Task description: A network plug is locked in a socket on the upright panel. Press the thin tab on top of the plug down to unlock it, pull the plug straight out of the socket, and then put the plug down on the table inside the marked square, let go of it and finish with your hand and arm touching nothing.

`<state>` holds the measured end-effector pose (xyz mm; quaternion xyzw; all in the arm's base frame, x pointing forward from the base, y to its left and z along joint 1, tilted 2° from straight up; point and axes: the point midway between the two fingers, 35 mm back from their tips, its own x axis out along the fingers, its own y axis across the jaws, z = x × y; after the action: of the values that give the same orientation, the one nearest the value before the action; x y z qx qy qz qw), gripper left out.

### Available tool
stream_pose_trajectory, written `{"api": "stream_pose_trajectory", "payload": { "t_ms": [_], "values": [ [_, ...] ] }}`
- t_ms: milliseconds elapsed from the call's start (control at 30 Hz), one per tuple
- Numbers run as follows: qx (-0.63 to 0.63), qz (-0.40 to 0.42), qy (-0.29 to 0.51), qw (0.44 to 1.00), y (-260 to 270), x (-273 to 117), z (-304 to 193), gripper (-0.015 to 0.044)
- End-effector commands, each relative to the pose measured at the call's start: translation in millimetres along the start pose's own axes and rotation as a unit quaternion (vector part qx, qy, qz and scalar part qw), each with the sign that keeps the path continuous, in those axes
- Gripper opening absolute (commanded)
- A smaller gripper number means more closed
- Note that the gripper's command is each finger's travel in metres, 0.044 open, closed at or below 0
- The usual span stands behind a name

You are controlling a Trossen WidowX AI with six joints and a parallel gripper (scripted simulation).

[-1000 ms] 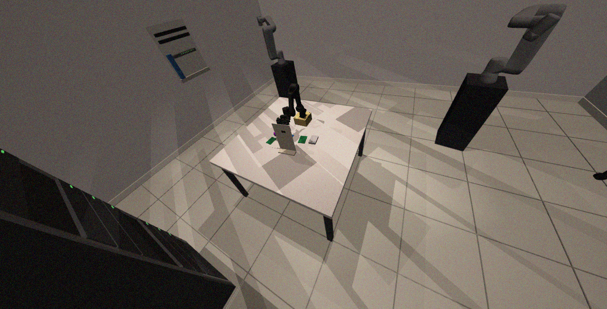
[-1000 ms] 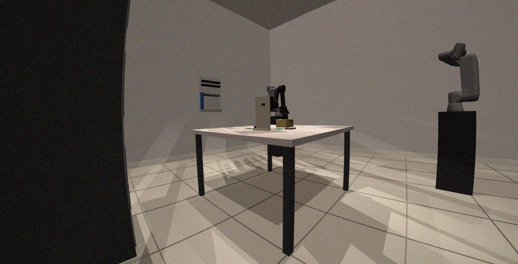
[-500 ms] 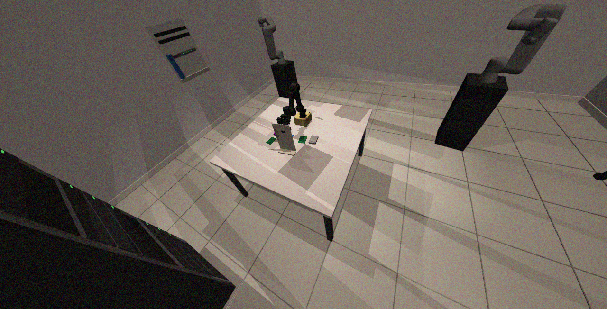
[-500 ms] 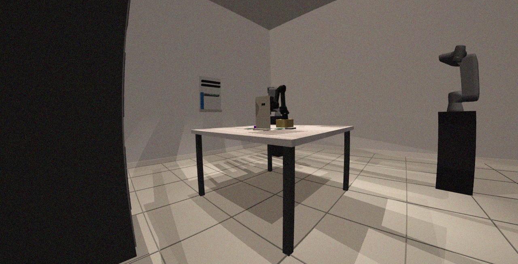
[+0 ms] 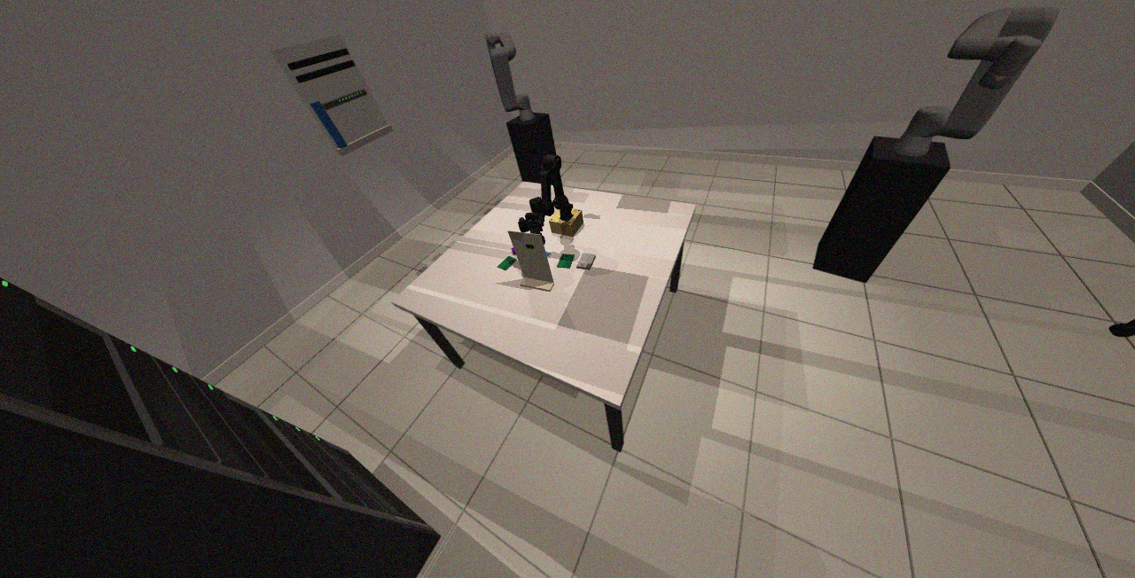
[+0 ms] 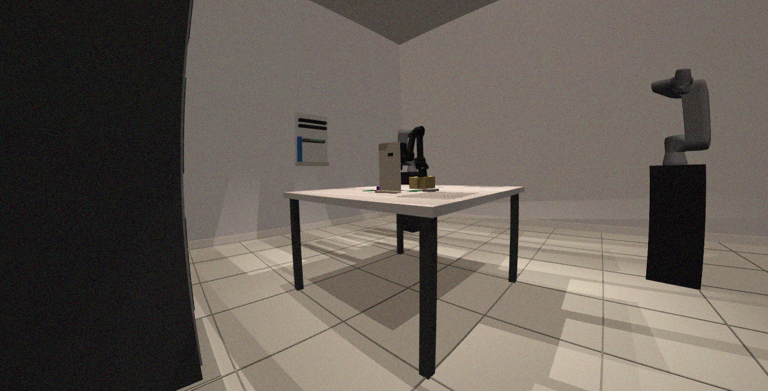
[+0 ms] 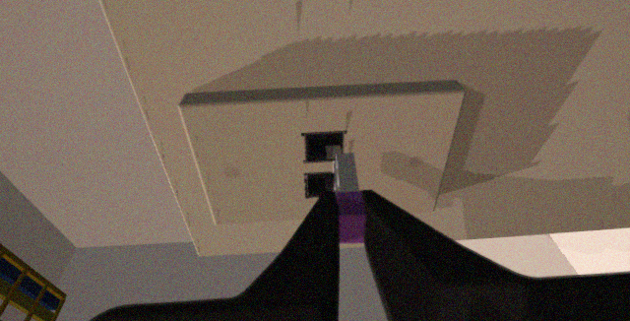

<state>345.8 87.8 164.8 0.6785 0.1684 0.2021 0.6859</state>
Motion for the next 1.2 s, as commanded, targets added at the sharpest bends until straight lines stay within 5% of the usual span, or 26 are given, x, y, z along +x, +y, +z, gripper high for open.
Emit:
{"api": "stream_pose_trajectory", "payload": {
  "t_ms": [0,1167],
  "values": [
    [0.000,0.002,0.002,1.000,1,-3,-1,0.0000],
    [0.001,0.001,0.002,1.000,1,-25,-5,0.0000]
  ]
}}
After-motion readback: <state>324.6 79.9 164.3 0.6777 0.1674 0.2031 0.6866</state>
